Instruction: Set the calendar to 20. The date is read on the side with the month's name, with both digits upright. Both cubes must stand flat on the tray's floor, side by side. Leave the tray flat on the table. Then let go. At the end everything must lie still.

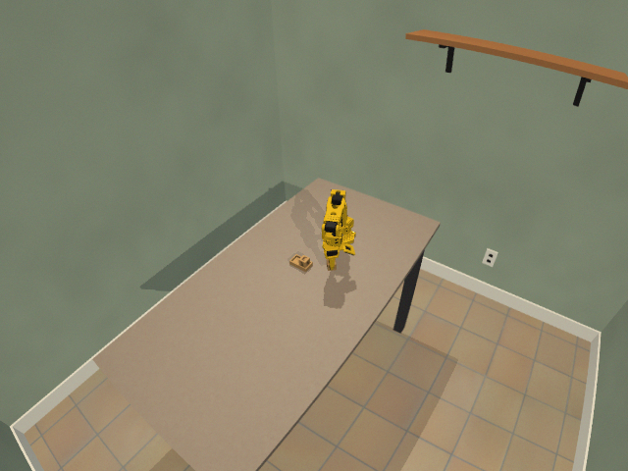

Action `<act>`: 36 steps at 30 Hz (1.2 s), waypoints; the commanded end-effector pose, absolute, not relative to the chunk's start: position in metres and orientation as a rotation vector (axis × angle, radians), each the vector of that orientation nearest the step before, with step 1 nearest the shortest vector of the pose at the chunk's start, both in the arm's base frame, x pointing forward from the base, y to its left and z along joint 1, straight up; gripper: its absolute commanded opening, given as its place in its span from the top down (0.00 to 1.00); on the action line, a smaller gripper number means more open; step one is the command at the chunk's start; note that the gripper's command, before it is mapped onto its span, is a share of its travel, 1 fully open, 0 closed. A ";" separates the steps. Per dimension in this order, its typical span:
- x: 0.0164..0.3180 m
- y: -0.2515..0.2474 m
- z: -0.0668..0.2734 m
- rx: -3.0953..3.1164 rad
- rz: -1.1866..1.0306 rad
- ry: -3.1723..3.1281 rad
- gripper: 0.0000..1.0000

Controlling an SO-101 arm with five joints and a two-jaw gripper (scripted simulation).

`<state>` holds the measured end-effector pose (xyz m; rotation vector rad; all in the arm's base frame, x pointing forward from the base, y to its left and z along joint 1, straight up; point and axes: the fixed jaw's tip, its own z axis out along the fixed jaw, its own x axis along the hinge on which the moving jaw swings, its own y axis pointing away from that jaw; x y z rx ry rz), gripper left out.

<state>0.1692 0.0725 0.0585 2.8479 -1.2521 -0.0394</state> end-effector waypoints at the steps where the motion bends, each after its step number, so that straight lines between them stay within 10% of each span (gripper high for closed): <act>1: 0.183 0.052 0.069 2.803 0.029 -1.458 1.00; 36: 0.180 -0.060 0.075 2.224 0.071 -2.251 1.00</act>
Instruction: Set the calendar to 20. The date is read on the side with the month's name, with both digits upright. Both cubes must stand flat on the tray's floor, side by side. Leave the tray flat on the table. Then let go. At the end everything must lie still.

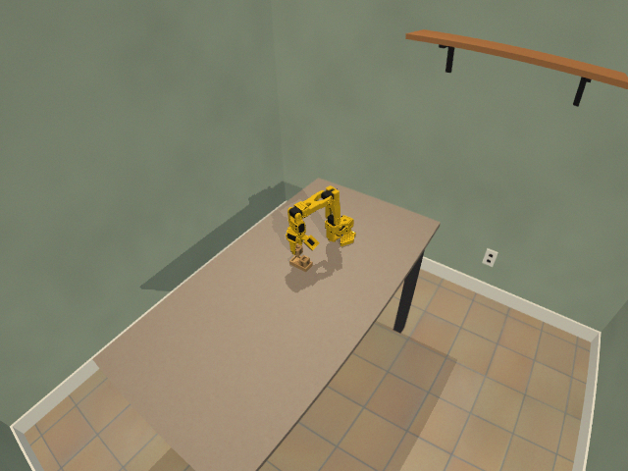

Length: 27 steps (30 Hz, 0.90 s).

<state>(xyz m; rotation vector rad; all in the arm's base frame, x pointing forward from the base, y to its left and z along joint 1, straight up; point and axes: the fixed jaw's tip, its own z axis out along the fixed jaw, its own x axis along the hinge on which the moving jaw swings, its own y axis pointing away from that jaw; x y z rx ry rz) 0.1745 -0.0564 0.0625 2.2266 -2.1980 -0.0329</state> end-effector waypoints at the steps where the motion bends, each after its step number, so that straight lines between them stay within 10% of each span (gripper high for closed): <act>1: 0.180 -0.060 0.075 2.224 0.071 -2.251 1.00; 27: 0.182 -0.063 0.075 2.225 0.072 -2.249 1.00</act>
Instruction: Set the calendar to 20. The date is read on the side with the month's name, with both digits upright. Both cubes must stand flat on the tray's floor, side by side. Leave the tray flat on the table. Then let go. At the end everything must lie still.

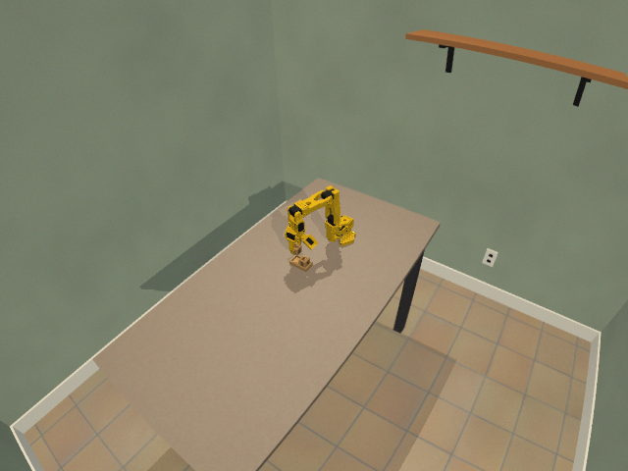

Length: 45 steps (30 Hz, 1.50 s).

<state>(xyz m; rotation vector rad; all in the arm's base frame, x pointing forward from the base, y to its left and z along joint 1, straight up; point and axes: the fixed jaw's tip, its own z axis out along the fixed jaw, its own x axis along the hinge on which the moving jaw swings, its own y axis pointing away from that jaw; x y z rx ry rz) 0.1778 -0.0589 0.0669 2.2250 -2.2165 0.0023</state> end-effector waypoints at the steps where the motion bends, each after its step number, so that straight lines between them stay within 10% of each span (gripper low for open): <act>1: 0.182 -0.063 0.075 2.225 0.072 -2.249 1.00; 45: 0.179 -0.062 0.075 2.249 0.072 -2.225 1.00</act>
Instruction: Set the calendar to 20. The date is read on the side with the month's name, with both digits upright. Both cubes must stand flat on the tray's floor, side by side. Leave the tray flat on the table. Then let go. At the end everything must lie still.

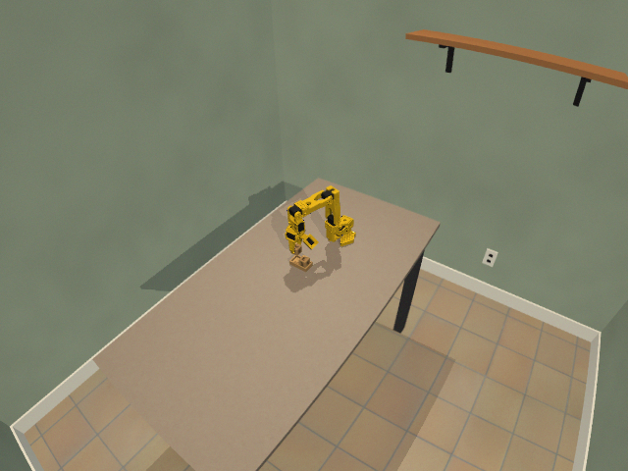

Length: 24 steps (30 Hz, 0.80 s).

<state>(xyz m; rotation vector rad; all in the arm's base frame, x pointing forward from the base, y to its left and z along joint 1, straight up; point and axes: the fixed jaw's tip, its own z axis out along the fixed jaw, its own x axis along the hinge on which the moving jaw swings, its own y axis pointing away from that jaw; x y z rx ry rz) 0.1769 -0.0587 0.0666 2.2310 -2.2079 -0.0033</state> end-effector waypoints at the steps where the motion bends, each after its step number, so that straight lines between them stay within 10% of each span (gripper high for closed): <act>1: 0.179 -0.062 0.075 2.249 0.072 -2.225 1.00; 24: 0.179 -0.062 0.069 2.250 0.072 -2.224 1.00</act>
